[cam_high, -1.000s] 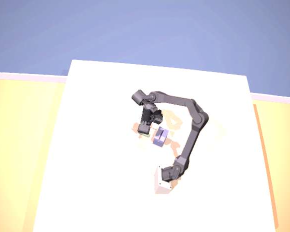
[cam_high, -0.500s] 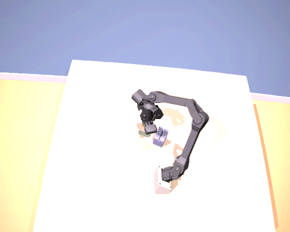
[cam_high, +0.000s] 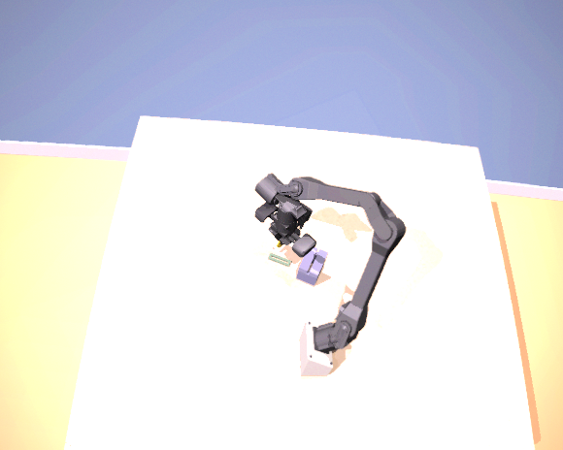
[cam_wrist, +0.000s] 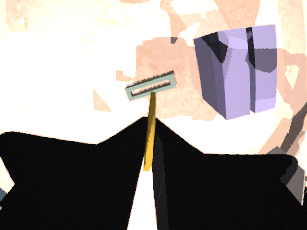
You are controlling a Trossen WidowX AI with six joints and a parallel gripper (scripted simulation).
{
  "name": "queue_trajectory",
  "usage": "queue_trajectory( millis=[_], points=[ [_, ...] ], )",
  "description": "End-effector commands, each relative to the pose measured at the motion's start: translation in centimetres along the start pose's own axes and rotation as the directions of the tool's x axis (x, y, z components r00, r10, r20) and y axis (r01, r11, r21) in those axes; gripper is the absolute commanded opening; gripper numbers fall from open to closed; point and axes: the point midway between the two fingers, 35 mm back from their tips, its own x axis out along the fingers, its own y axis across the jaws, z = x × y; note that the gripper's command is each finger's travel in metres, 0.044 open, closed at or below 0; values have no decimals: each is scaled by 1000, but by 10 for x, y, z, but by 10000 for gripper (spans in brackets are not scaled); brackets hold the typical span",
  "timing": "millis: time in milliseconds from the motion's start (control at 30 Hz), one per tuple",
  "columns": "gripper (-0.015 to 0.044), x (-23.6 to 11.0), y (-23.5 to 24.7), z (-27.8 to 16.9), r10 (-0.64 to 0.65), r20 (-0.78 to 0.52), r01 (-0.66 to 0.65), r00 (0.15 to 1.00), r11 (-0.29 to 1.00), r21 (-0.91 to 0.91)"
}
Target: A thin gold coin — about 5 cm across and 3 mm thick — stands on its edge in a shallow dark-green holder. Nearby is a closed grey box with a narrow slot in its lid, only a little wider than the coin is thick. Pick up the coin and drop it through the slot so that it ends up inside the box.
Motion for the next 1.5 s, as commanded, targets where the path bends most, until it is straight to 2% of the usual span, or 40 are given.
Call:
queue_trajectory(
  millis=[0,267,533,1467],
  points=[
    [0,1,-2,-2,-7,-4,6,1000,990,-143],
    [0,1,-3,-2,-7,-4,5,1000,933,-360],
    [0,0,-6,0,-7,-4,5,1000,932,-362],
    [0,-1,-69,35,-10,-4,8,1000,932,-362]
  ],
)
